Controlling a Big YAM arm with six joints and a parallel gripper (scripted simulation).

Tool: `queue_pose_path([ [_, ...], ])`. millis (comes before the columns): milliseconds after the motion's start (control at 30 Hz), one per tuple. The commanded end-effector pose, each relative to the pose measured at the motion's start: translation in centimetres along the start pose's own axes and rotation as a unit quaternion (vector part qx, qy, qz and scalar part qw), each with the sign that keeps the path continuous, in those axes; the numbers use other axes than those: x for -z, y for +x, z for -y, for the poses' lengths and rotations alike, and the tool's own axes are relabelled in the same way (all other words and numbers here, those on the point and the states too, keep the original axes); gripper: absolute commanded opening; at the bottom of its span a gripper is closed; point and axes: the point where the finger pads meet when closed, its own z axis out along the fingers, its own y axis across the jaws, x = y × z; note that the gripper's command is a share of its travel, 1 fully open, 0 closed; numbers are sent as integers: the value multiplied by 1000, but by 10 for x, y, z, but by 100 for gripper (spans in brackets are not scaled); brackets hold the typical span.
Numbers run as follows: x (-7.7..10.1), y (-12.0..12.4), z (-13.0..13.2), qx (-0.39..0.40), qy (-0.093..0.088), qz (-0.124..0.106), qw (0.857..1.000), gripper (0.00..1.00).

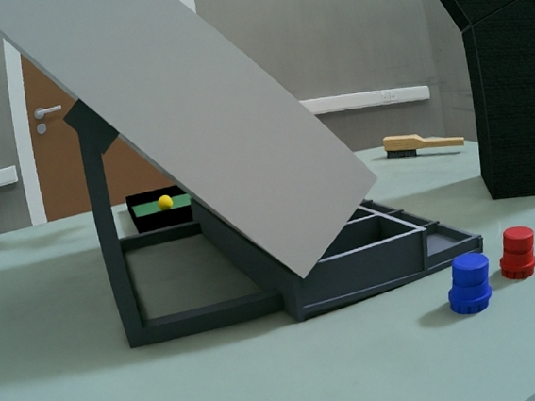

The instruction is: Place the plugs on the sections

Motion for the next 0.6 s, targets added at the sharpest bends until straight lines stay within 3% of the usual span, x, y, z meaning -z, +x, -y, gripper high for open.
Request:
queue_pose_path([
  [0,-1,-4,9,2,5,6,1000,80],
  [567,-4,-3,13,2,5,6,1000,80],
])
